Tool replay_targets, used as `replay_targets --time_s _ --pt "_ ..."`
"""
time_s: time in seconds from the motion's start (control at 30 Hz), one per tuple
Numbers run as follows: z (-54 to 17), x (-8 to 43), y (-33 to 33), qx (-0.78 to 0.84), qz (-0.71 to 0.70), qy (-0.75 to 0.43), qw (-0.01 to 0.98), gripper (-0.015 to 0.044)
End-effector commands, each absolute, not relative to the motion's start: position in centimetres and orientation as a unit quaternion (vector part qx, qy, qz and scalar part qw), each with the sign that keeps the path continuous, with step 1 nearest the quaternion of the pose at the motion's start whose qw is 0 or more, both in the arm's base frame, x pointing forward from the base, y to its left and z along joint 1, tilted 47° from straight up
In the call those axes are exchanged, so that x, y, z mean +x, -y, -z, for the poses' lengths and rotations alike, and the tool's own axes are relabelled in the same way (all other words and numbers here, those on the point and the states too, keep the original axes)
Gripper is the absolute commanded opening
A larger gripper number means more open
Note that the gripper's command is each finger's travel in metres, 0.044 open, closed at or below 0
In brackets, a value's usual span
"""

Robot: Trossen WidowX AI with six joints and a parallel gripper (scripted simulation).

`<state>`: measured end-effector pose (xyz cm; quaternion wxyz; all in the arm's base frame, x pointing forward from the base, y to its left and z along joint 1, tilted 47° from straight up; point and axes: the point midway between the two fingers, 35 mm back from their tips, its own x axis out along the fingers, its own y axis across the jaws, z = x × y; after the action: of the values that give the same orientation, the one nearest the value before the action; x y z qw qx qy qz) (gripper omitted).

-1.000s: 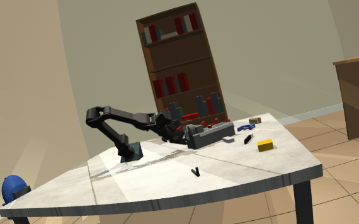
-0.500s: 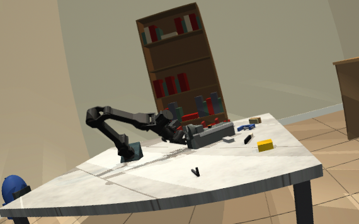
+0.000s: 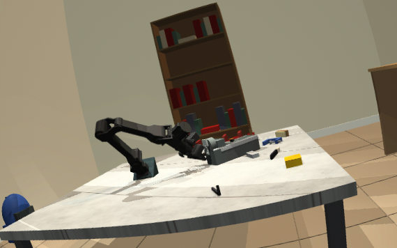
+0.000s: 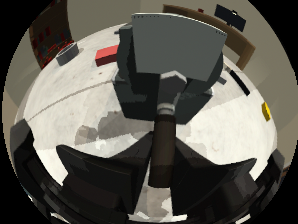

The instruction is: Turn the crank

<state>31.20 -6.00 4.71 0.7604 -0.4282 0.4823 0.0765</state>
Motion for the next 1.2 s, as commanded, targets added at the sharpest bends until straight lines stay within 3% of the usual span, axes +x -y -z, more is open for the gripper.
replay_targets --time_s 0.0,1.17 --pt "-4.15 30.69 5.46 -0.426 -0.087 -0.486 0.758 0.0" --pt "-4.05 30.27 4.57 -0.426 -0.087 -0.487 0.758 0.0"
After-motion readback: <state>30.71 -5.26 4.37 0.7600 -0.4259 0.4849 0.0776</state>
